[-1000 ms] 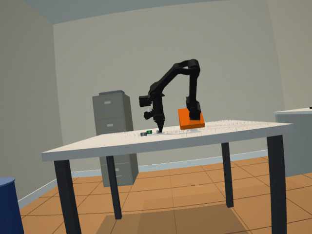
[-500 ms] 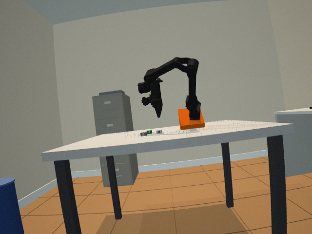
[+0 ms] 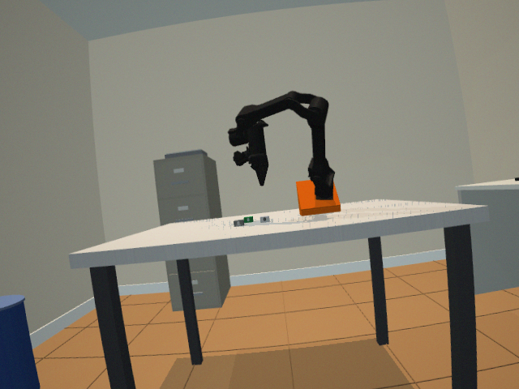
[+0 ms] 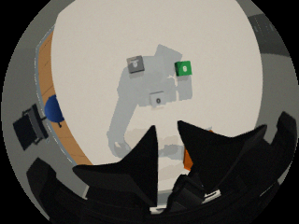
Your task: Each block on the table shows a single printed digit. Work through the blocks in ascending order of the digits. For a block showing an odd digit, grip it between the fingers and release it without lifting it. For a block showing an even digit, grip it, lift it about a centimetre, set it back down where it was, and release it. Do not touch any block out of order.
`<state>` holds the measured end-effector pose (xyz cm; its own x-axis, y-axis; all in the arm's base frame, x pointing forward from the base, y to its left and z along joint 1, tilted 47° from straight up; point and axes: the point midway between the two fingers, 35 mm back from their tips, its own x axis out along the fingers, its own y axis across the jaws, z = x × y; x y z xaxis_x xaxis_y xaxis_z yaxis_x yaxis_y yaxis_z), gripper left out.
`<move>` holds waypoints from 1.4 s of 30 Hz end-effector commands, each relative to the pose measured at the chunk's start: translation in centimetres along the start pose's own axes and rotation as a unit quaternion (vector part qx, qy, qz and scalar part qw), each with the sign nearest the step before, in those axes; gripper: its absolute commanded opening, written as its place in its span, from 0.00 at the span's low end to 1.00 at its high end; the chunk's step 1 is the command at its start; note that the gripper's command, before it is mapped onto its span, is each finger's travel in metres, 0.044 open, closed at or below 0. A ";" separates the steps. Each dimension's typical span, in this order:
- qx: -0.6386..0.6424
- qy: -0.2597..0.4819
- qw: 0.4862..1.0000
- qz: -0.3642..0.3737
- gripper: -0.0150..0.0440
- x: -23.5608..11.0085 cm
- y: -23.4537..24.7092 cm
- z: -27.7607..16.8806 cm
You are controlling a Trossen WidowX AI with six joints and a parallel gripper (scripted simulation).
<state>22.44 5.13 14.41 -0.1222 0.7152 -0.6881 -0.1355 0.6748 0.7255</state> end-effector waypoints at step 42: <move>-0.009 -0.004 1.000 0.003 0.93 10.9 4.5 9.4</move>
<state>30.02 17.19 10.80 -0.1076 0.7187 -0.6869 -0.1598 0.6695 0.7255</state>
